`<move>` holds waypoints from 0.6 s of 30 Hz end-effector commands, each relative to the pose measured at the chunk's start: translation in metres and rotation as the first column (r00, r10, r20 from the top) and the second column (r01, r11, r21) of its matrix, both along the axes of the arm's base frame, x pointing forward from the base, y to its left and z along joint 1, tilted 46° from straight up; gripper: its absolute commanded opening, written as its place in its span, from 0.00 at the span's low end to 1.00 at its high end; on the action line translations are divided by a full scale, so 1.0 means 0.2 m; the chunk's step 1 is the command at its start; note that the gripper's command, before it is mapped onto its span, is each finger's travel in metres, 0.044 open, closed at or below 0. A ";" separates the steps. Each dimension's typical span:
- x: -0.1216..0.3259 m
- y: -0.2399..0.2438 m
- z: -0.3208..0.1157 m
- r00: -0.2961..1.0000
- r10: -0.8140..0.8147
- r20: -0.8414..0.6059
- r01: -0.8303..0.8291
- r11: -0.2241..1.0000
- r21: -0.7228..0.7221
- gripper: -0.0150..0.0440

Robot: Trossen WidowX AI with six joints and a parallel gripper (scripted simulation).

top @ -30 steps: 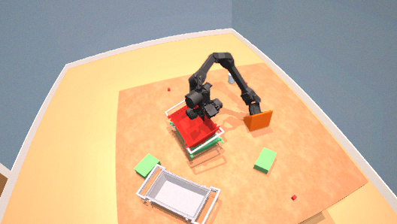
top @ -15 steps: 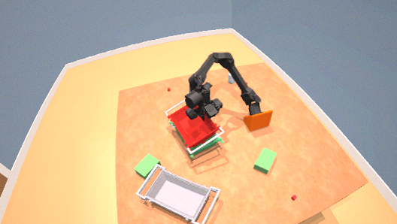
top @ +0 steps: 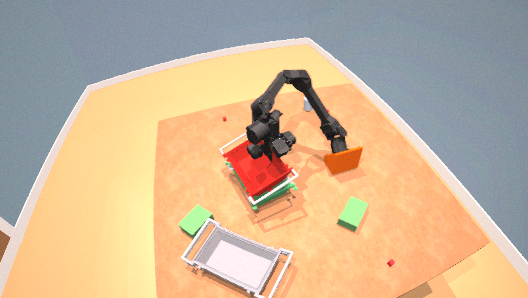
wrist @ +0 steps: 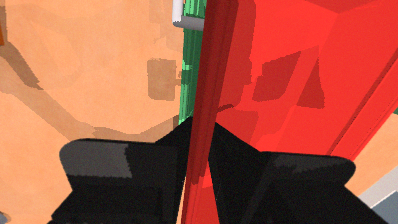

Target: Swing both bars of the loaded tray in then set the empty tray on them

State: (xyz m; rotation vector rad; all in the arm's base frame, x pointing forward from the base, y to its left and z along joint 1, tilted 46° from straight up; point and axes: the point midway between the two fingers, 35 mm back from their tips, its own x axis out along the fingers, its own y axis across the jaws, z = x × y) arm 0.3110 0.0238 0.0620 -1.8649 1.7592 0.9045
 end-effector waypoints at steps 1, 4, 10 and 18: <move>-0.01 -0.03 -0.02 1.000 -0.008 -0.012 0.008 1.000 -0.003 0.25; -0.02 -0.05 -0.03 1.000 -0.013 -0.019 0.013 1.000 -0.004 0.25; -0.03 -0.06 -0.03 1.000 -0.014 -0.020 0.014 1.000 -0.005 0.25; -0.03 -0.06 -0.03 1.000 -0.014 -0.020 0.014 1.000 -0.005 0.25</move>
